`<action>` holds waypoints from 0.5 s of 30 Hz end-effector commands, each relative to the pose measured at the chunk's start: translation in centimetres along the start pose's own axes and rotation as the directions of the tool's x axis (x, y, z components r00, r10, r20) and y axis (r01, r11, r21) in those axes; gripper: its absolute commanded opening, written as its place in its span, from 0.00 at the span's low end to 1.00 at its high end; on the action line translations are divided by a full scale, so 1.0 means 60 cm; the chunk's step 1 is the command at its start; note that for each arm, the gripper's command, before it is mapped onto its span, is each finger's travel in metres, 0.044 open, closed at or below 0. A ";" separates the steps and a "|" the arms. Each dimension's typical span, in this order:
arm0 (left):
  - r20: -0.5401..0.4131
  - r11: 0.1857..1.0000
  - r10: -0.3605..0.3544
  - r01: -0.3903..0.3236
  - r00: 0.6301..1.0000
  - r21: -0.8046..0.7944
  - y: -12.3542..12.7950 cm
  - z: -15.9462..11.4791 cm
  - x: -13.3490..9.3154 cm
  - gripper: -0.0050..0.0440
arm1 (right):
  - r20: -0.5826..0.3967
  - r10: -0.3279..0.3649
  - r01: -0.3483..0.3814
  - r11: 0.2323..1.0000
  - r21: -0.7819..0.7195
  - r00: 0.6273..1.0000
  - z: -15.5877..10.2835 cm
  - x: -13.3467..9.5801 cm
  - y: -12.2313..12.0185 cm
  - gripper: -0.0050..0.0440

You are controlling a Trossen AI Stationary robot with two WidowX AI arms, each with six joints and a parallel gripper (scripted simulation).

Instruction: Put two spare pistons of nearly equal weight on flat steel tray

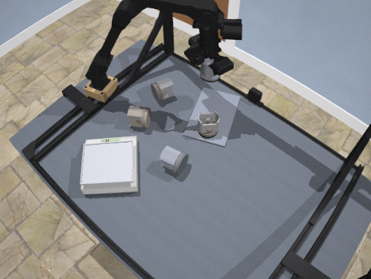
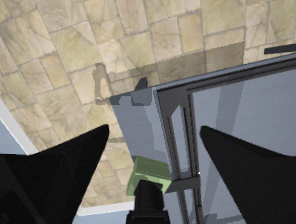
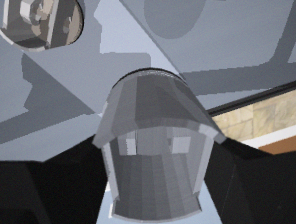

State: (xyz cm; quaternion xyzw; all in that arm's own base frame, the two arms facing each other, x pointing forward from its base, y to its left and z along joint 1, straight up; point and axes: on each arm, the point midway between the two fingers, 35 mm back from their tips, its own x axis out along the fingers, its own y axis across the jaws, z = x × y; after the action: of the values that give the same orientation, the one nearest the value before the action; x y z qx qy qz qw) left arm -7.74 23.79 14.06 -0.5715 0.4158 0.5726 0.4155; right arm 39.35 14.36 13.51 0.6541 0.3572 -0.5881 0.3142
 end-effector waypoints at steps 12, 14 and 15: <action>-0.001 1.000 -0.001 0.001 1.000 0.000 0.000 0.000 0.000 1.00 | -0.031 0.028 -0.024 0.993 0.114 0.999 -0.001 -0.014 -0.002 0.43; -0.001 1.000 -0.001 0.001 1.000 0.000 0.000 0.000 0.000 1.00 | -0.031 0.028 -0.024 0.993 0.114 0.999 -0.001 -0.008 -0.001 0.43; -0.001 1.000 -0.001 0.001 1.000 0.000 0.000 0.000 0.000 1.00 | -0.031 0.028 -0.024 0.993 0.114 0.999 -0.001 -0.005 -0.001 0.43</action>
State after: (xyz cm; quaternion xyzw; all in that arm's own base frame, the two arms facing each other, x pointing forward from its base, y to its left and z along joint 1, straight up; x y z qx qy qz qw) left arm -7.74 23.79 14.06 -0.5715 0.4158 0.5726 0.4155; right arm 39.37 14.42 13.60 0.6787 0.3221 -0.5979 0.2794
